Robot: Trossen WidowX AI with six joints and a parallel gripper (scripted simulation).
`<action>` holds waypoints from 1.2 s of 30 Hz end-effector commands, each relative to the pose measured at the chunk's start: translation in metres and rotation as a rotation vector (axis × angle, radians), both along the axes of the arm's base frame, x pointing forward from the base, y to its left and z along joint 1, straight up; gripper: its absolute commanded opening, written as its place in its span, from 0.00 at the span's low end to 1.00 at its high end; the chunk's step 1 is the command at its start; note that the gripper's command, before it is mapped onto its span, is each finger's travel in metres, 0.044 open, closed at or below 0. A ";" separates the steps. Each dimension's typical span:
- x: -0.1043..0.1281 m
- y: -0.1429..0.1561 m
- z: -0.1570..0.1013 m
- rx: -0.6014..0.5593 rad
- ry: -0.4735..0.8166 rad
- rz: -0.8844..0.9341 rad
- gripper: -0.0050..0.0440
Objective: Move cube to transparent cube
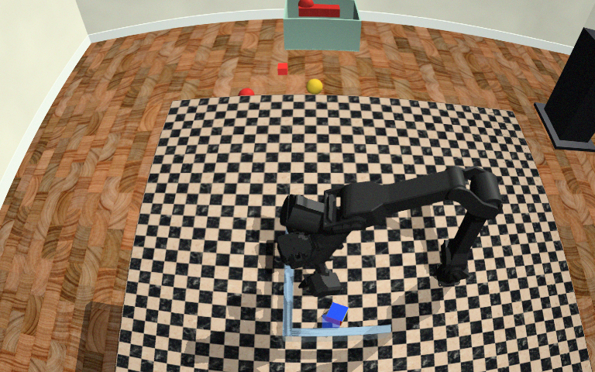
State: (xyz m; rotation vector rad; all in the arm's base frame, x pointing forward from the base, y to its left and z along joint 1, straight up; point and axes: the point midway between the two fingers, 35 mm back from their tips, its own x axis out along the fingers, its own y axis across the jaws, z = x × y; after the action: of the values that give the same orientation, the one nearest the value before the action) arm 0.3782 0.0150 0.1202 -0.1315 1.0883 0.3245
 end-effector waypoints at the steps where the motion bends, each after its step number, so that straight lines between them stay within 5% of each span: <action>1: -0.018 0.035 -0.001 -0.145 0.079 0.281 0.67; 4: -0.024 0.042 -0.003 -0.177 0.103 0.348 0.67; 11: -0.075 0.078 -0.008 -0.376 0.294 0.824 0.67; 36: -0.075 0.079 -0.031 -0.381 0.298 0.836 0.67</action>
State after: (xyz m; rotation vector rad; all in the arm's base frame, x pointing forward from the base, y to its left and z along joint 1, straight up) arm 0.3017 0.0939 0.0916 -0.9083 1.3577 0.9045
